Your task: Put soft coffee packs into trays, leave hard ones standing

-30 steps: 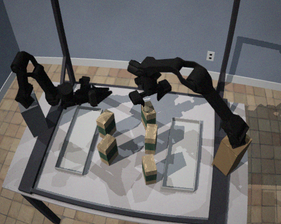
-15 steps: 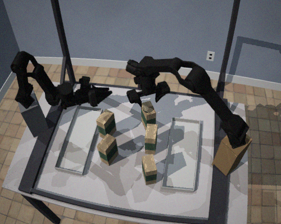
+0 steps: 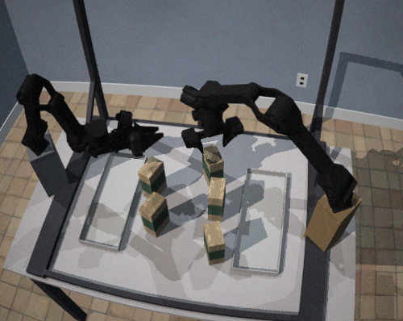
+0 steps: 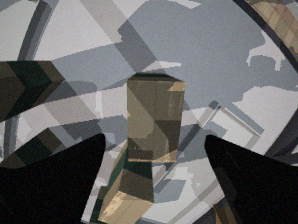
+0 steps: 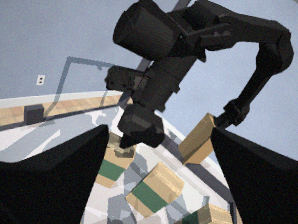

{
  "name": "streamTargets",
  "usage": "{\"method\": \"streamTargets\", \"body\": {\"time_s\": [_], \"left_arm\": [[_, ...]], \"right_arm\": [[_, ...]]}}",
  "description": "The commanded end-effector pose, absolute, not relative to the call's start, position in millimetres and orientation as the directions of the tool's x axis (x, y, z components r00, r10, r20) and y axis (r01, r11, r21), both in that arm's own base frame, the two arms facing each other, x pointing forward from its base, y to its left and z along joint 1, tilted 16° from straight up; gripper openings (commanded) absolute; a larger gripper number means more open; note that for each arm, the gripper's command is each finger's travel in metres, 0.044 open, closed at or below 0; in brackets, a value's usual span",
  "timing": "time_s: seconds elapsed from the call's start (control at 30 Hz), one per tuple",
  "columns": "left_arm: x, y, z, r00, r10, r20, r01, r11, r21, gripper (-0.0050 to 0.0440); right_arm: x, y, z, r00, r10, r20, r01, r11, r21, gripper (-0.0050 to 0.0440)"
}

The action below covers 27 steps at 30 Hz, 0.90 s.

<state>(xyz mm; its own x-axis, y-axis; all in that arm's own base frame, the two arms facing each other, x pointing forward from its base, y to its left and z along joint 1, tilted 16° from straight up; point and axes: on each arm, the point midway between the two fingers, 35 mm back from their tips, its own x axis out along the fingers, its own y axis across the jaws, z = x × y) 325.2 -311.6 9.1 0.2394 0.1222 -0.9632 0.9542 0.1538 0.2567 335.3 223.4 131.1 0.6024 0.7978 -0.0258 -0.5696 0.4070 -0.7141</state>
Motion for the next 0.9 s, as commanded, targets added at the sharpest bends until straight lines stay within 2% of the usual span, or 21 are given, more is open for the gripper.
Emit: {"method": "streamTargets", "body": {"time_s": [0.0,0.23,0.37,0.47,0.87], "left_arm": [[328,-314,19,0.257,0.106,-0.961,0.95,0.154,0.271,0.0358],[328,-314,19,0.257,0.106,-0.961,0.95,0.154,0.271,0.0358],[328,-314,19,0.257,0.106,-0.961,0.95,0.154,0.271,0.0358],[328,-314,19,0.257,0.106,-0.961,0.95,0.154,0.271,0.0358],[328,-314,19,0.257,0.106,-0.961,0.95,0.154,0.271,0.0358]], "right_arm": [[366,223,127,0.634,0.771,-0.05,-0.62,0.469,-0.629,0.0353],[383,221,118,0.674,0.725,-0.143,-0.705,0.573,-0.417,0.0353],[383,221,118,0.678,0.718,-0.158,-0.713,0.589,-0.381,0.0353],[398,218,109,0.691,0.694,-0.201,-0.719,0.634,-0.283,0.0353],[424,210,92,0.714,0.599,-0.363,-0.62,0.781,0.072,0.0353]]}}
